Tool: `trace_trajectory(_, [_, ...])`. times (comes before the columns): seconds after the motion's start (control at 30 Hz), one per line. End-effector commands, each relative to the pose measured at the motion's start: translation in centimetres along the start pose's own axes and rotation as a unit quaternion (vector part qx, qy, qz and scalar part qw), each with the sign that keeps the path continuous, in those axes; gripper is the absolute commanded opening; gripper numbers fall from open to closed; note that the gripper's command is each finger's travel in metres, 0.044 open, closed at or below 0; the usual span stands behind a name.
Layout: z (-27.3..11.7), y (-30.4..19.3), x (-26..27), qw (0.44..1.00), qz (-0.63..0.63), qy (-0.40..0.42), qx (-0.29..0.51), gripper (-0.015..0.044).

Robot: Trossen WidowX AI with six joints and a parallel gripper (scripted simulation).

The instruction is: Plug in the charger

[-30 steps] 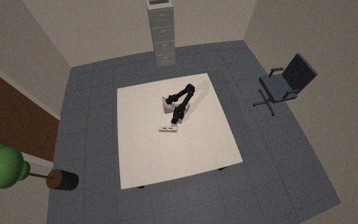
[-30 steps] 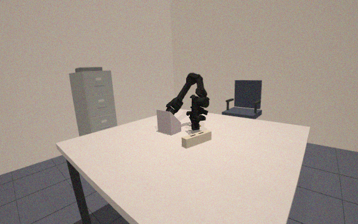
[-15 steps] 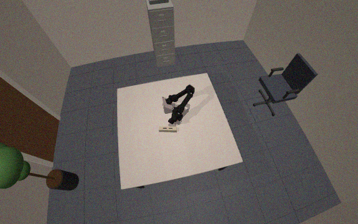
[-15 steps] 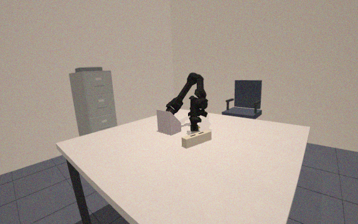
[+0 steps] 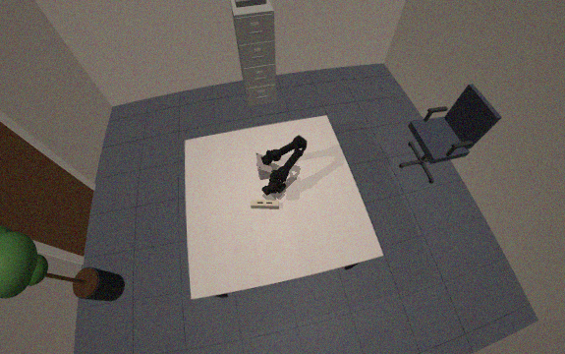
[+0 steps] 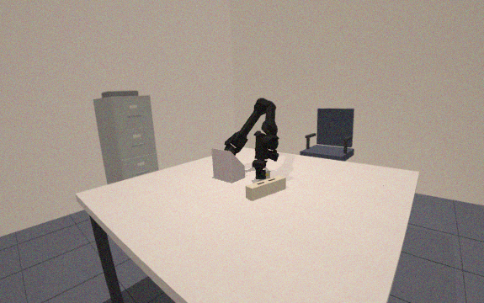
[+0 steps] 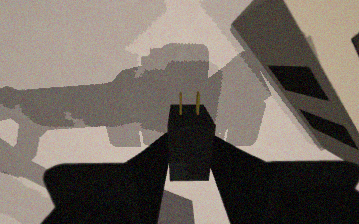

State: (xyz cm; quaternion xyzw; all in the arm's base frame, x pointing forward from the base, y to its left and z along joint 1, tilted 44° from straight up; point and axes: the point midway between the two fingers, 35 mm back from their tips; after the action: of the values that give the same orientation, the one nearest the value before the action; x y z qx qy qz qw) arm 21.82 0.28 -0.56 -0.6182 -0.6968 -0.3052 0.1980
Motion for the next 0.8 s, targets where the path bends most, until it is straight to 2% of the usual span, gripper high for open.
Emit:
trace_trajectory(0.0, [0.1,-0.1,-0.3,0.999,0.041,0.003,-0.002,0.0])
trace_trajectory(0.77, [1.1,-1.2,-1.7,0.97,0.242,0.014,0.006,0.0])
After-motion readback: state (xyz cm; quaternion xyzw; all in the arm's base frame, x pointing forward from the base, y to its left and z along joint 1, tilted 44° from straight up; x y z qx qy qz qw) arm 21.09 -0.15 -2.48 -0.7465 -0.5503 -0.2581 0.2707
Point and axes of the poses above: the point midway between the two fingers, 35 mm back from their tips, its own z axis out along the fingers, its own x axis across the jaws, y = z × x, and after that the axes turned 14 degrees about z, right-handed
